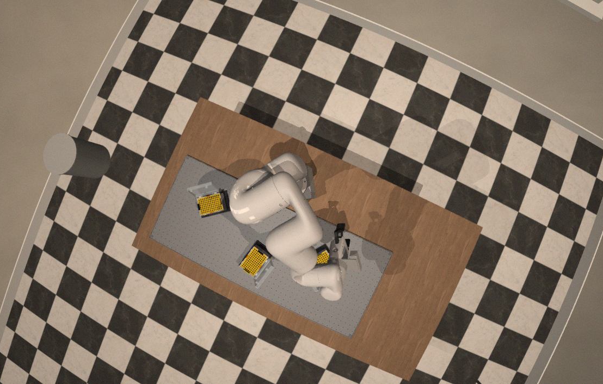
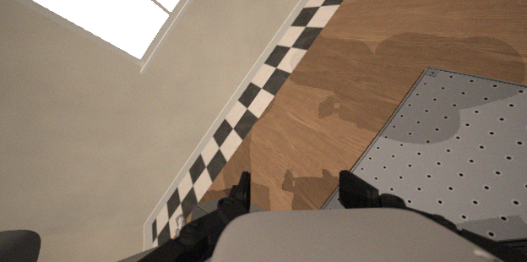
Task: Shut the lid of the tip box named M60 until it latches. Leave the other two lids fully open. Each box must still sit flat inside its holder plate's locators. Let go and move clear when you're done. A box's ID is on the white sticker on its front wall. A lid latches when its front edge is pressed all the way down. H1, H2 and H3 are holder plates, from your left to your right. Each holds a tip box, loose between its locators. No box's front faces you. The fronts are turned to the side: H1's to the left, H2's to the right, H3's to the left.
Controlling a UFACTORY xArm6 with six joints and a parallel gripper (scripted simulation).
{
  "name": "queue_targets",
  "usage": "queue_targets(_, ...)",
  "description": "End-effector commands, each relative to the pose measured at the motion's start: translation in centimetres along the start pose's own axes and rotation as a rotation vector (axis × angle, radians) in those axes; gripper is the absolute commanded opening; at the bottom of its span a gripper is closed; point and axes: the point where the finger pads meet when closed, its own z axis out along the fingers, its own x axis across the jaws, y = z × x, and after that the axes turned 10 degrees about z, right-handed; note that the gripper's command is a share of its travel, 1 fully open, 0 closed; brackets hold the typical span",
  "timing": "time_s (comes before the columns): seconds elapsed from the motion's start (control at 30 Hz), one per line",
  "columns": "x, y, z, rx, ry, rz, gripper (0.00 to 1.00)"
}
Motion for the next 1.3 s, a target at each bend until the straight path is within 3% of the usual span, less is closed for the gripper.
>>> queue_targets(0.0,0.0,-0.1,-0.1,0.001,0.003,-0.002,1.00)
queue_targets(0.53,0.0,-0.1,-0.1,0.001,0.003,-0.002,1.00)
queue_targets(0.57,0.5,0.1,-0.3,-0.005,0.011,0.030,0.00)
queue_targets(1.27,3.6,1.3,-1.3,-0.074,0.180,0.604,0.00)
